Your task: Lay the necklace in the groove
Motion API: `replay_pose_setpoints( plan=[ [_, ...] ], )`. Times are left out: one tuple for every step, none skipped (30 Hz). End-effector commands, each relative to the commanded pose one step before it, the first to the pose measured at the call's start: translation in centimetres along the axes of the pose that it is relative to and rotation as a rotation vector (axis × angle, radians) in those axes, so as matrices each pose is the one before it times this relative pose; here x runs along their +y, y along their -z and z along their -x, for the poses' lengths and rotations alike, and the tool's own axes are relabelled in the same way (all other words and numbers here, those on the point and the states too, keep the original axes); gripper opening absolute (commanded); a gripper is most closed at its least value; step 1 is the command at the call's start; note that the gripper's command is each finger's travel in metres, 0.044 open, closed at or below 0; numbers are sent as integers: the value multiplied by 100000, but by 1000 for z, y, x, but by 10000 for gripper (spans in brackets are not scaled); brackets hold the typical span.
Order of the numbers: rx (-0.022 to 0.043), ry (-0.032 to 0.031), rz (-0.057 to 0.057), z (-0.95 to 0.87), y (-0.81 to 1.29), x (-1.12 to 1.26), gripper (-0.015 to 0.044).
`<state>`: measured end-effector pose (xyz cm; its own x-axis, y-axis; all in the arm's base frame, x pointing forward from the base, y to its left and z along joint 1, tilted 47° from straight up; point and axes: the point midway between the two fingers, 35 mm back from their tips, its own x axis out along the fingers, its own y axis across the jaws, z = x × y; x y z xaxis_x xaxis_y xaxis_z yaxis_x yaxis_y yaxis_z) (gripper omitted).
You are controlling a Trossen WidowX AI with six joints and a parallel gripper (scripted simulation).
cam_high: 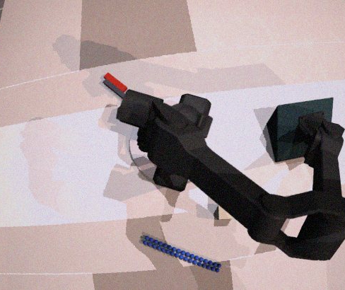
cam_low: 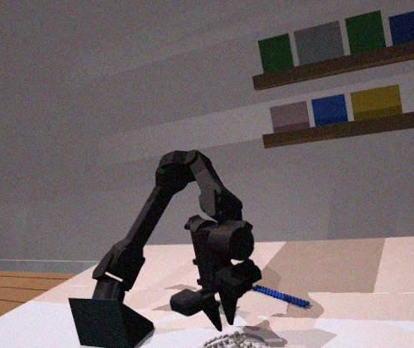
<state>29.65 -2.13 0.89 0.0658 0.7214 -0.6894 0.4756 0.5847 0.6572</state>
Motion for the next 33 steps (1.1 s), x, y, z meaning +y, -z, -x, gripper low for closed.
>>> replay_pose_setpoints(
  plan=[
    [1027, 1216, 74306, 877, 460, -2715, 120],
    [1, -26, 5113, 50, 118, -82, 120],
    [-1, -28, 5112, 49, 122, -75, 120],
    [-3, -30, 5166, 49, 126, -68, 120],
    [-5, -32, 5072, 49, 131, -60, 120],
    [-8, -33, 5116, 48, 132, -52, 120],
    [-15, -47, 4901, 65, 182, -60, 120],
    [-12, -32, 5129, 41, 119, -32, 120],
    [-13, -28, 5272, 36, 106, -22, 120],
    [-14, -26, 5310, 33, 99, -15, 120],
    [-12, -19, 4059, 24, 71, -6, 120],
    [-6, -9, 1502, 12, 36, -2, 120],
    [-1, -1, 163, 1, 4, 0, 120],
    [0, 0, 0, 0, 0, 0, 120],
    [0, 0, 0, 0, 0, 0, 120],
    [0, 0, 0, 0, 0, 0, 120],
    [0, 0, 0, 0, 0, 0, 120],
    [0, 0, 0, 0, 0, 0, 120],
    [0, 0, 0, 0, 0, 0, 120],
    [0, 0, 0, 0, 0, 0, 120],
    [0, 0, 0, 0, 0, 0, 120],
    [0, 0, 0, 0, 0, 0, 120],
    [0, 0, 0, 0, 0, 0, 120],
    [0, 0, 0, 0, 0, 0, 120],
    [0, 0, 0, 0, 0, 0, 120],
    [0, 0, 0, 0, 0, 0, 120],
    [0, 0, 0, 0, 0, 0, 120],
    [0, 0, 0, 0, 0, 0, 120],
    [-2, 1, 0, -130, -2, -3, 120],
    [-7, -1, 1, -281, -3, -4, 120],
    [-10, -5, 2, -323, -3, -1, 120],
    [-16, -11, 4, -394, -2, 5, 120],
    [-18, -15, 5, -351, 0, 10, 120]
  ],
)
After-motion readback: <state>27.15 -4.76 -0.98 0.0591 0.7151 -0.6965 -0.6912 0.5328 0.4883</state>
